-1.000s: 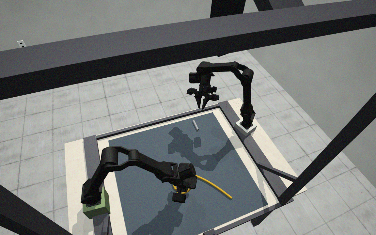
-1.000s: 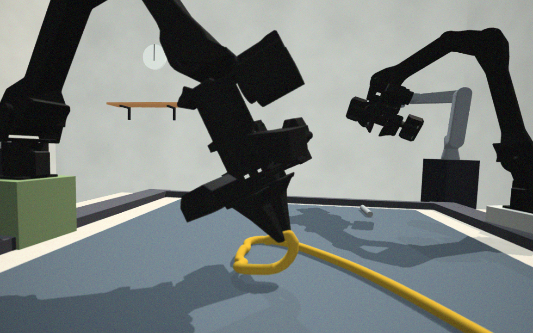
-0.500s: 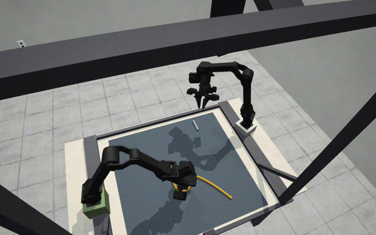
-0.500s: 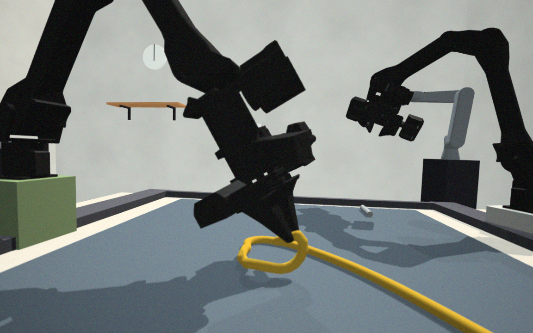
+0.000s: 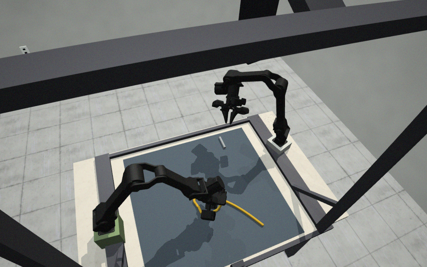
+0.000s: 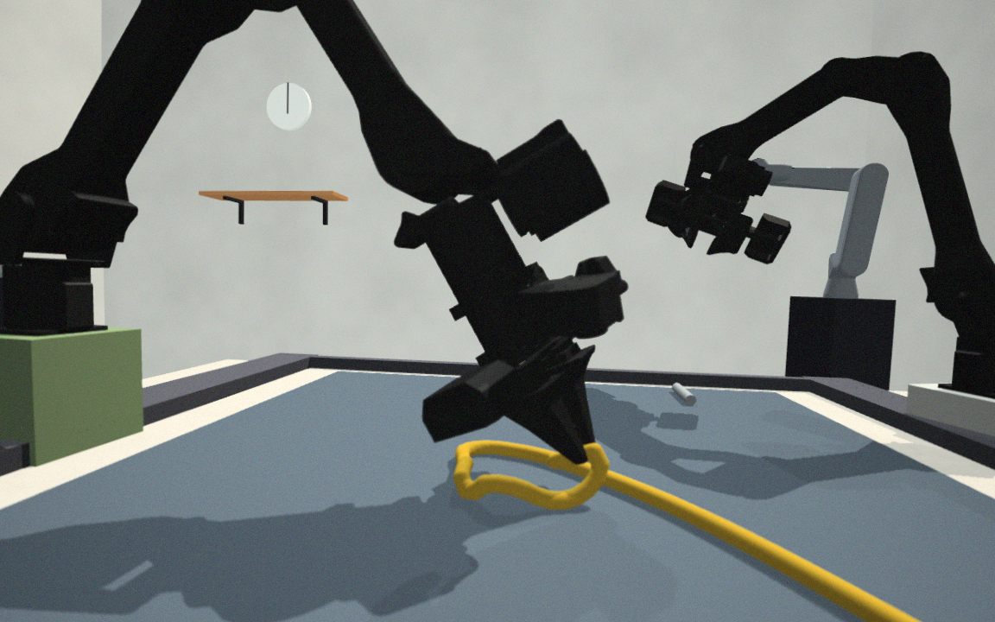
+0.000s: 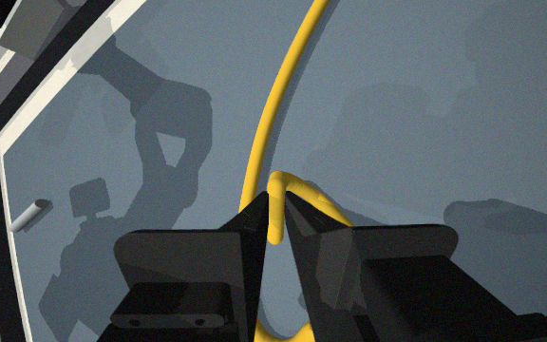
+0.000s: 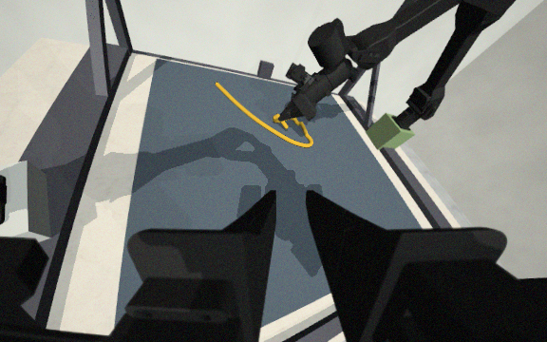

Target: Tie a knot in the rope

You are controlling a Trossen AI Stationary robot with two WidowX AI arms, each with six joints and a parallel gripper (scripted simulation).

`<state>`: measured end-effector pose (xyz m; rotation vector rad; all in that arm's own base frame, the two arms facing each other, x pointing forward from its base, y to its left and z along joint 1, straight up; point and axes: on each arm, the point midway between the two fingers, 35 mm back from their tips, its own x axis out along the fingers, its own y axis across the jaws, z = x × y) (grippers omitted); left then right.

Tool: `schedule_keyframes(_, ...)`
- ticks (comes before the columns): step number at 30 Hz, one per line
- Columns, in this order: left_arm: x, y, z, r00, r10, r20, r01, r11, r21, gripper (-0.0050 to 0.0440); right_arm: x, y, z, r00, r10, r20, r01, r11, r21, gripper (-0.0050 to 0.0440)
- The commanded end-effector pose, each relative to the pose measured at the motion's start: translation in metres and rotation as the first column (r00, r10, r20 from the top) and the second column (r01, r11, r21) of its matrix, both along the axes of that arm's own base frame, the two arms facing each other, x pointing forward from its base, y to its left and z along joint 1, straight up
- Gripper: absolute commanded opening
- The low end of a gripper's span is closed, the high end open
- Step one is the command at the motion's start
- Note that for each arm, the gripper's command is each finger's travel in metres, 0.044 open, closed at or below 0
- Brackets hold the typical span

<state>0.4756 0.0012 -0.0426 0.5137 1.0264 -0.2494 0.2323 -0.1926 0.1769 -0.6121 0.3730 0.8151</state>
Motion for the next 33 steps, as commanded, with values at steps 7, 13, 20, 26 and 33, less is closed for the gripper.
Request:
schedule_keyframes(7, 0.008, 0.001, 0.005, 1.0, -0.007, 0.021, 0.007, 1.0, -0.003, 0.0045, 0.0, 0.0, 0.006, 1.0, 0.0, 0.014, 0.0, 1.0, -0.02, 0.01)
schedule_keyframes(13, 0.016, 0.007, 0.006, 1.0, -0.007, 0.021, 0.007, 1.0, -0.002, 0.0045, 0.0, 0.0, 0.006, 1.0, 0.0, 0.014, 0.0, 1.0, -0.02, 0.01)
schedule_keyframes(20, 0.023, 0.014, 0.006, 1.0, -0.007, 0.022, 0.007, 1.0, -0.002, 0.0045, 0.0, 0.0, 0.006, 1.0, 0.0, 0.014, 0.0, 1.0, -0.02, 0.01)
schedule_keyframes(26, 0.028, 0.019, 0.006, 1.0, -0.007, 0.022, 0.007, 1.0, -0.002, 0.0045, 0.0, 0.0, 0.006, 1.0, 0.0, 0.014, 0.0, 1.0, -0.02, 0.01)
schedule_keyframes(33, 0.037, 0.029, 0.007, 1.0, -0.007, 0.023, 0.007, 1.0, -0.001, 0.0045, 0.0, 0.0, 0.006, 1.0, 0.0, 0.014, 0.0, 1.0, -0.02, 0.01)
